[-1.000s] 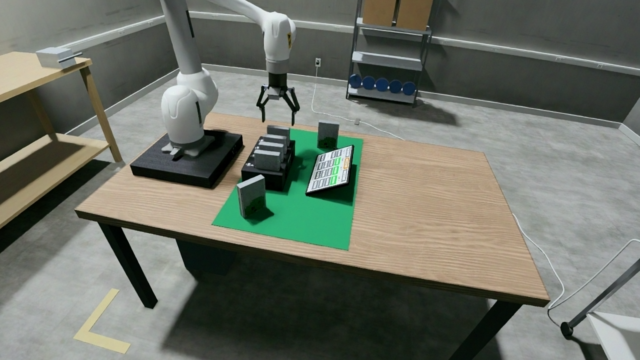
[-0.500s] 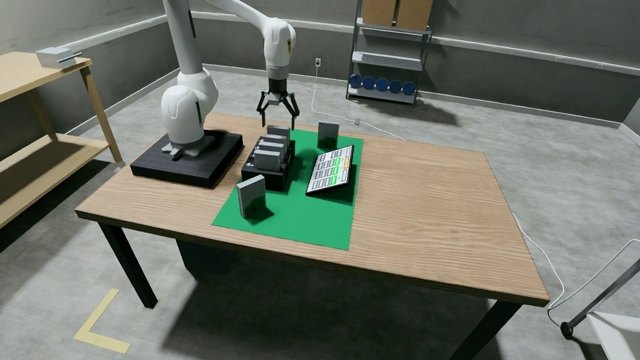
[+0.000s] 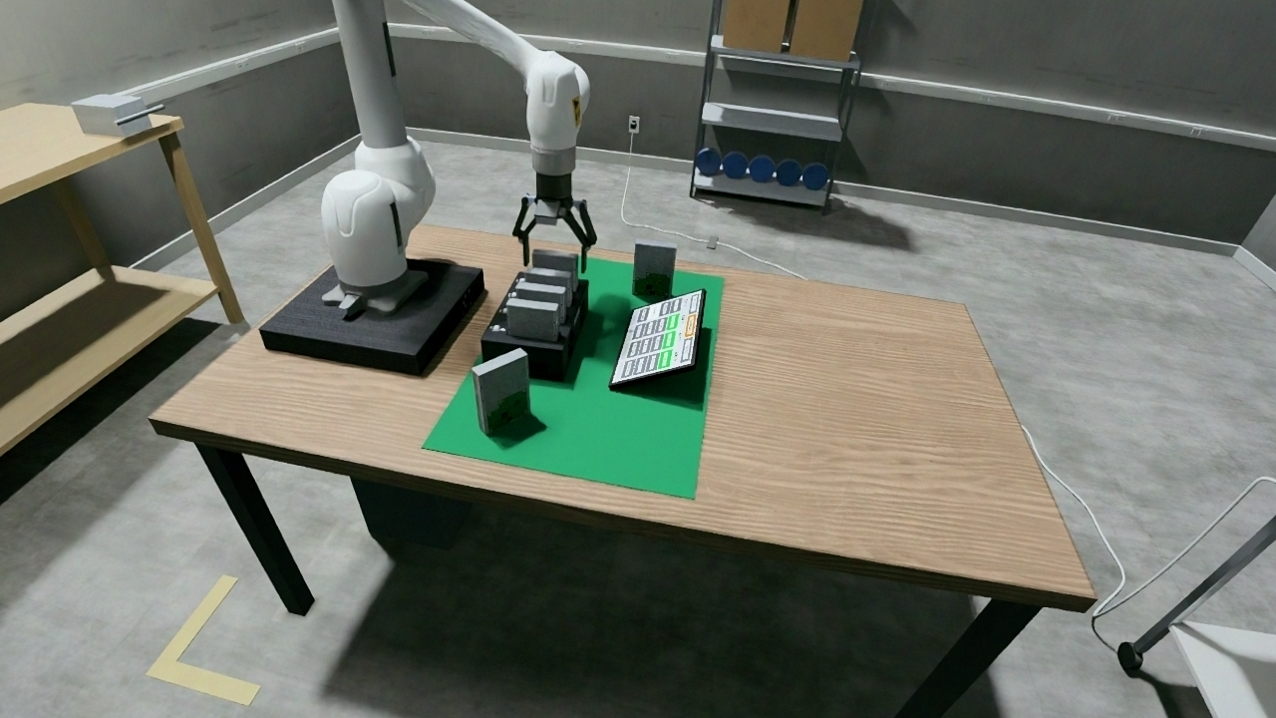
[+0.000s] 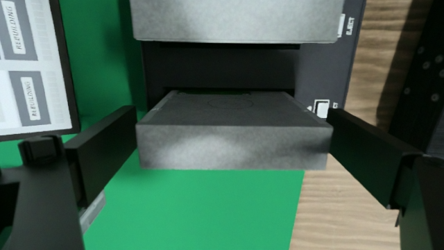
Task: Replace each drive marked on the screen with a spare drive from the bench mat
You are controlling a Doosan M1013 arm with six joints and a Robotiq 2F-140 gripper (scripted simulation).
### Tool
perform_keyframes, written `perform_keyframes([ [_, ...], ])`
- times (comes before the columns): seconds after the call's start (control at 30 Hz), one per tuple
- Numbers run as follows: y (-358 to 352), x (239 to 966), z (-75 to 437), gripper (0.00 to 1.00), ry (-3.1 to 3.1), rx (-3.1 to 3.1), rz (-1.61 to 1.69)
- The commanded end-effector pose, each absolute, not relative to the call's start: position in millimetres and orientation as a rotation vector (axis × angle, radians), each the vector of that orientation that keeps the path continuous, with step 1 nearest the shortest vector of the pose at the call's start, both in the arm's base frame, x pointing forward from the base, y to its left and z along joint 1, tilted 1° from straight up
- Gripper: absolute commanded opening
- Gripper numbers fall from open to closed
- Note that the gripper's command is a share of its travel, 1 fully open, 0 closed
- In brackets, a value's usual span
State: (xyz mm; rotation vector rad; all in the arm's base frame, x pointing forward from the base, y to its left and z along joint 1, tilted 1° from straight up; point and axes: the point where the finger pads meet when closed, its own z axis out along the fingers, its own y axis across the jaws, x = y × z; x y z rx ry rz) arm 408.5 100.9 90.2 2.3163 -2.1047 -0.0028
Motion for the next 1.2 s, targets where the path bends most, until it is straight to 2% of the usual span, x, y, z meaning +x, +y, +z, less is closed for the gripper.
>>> perform_keyframes([
  [0.0, 101, 409, 88, 0.89, -2.106, 2.317, -0.002],
  [1.13, 101, 409, 70, 0.89, -2.106, 2.317, -0.002],
  [1.17, 101, 409, 70, 0.73, -2.106, 2.317, -0.002],
])
